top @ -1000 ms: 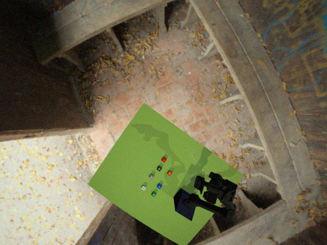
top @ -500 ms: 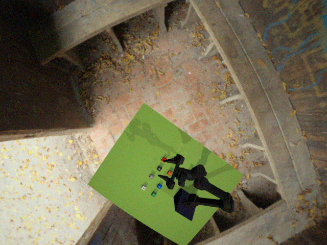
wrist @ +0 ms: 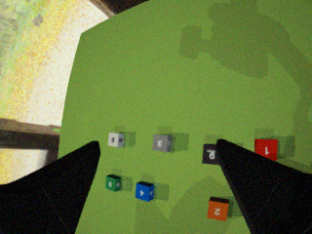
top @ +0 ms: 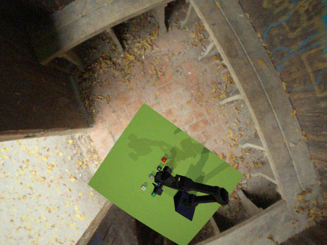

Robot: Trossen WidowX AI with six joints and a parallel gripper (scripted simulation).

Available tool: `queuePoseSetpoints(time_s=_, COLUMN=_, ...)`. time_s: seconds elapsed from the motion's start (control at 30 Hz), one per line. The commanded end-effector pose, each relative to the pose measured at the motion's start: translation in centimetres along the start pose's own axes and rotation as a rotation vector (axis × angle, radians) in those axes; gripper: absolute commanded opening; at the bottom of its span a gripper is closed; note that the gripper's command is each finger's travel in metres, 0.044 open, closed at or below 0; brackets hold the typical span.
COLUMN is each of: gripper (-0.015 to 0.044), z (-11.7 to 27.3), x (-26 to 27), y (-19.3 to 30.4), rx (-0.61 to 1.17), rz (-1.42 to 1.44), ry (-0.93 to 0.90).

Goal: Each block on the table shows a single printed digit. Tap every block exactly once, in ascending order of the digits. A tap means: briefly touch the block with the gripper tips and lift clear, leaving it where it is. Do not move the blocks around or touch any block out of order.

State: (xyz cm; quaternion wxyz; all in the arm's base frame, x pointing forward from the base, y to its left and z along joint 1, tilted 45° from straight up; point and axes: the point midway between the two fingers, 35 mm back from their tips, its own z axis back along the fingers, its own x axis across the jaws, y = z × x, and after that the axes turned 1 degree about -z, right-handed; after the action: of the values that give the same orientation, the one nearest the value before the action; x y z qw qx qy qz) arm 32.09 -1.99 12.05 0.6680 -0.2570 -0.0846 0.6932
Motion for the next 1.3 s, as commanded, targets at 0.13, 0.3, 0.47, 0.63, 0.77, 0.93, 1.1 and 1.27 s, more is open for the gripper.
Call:
queuePoseSetpoints(time_s=0.13, gripper=0.0400, z=1.5, x=-3.4, y=9.9, rx=0.506, rz=0.049, ry=0.552)
queuePoseSetpoints(time_s=0.3, gripper=0.0400, z=1.5, x=-3.4, y=9.9, rx=0.506, rz=0.049, ry=0.552)
queuePoseSetpoints(time_s=0.47, gripper=0.0400, z=1.5, x=-3.4, y=9.9, rx=0.506, rz=0.049, ry=0.552)
queuePoseSetpoints(time_s=0.63, gripper=0.0400, z=1.5, x=-3.4, y=9.9, rx=0.506, rz=0.049, ry=0.552)
queuePoseSetpoints(time_s=0.77, gripper=0.0400, z=1.5, x=-3.4, y=9.9, rx=0.506, rz=0.049, ry=0.552)
queuePoseSetpoints(time_s=0.93, gripper=0.0400, z=1.5, x=-3.4, y=9.9, rx=0.506, rz=0.049, ry=0.552)
queuePoseSetpoints(time_s=1.1, gripper=0.0400, z=-0.4, x=-0.5, y=9.6, rx=0.504, rz=0.049, ry=0.540)
queuePoseSetpoints(time_s=1.27, gripper=0.0400, z=-4.0, x=5.7, y=10.5, rx=0.505, rz=0.047, ry=0.534)
